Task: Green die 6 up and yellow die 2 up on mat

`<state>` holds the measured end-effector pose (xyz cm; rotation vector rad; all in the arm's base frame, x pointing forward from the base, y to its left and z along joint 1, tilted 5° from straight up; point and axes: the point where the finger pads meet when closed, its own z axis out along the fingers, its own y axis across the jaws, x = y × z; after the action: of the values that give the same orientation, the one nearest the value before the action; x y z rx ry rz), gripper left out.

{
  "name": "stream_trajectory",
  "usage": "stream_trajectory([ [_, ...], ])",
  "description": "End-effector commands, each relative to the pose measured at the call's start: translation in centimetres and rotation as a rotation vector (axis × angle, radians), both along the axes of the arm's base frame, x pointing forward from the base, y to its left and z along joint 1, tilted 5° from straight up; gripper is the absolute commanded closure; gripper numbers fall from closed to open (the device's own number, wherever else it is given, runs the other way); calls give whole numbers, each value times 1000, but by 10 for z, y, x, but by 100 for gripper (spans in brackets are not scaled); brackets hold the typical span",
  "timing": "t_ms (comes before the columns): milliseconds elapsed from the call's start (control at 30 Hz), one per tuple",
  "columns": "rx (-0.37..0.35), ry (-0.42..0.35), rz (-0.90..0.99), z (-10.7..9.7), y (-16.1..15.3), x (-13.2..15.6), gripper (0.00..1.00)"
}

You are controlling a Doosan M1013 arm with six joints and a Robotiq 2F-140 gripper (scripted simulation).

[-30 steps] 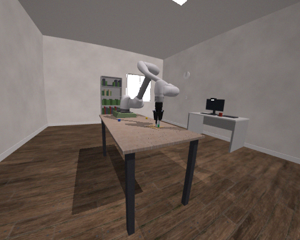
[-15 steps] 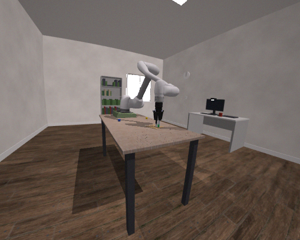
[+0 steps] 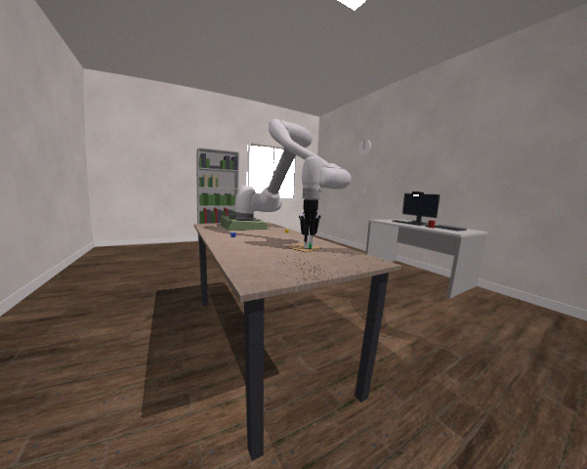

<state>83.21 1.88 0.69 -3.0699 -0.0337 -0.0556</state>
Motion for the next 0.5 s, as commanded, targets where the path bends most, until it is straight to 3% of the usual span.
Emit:
stream_trajectory([
  [0, 0, 0, 0, 0, 0, 0, 79],
  [467, 0, 0, 0, -3, 0, 0, 79],
])
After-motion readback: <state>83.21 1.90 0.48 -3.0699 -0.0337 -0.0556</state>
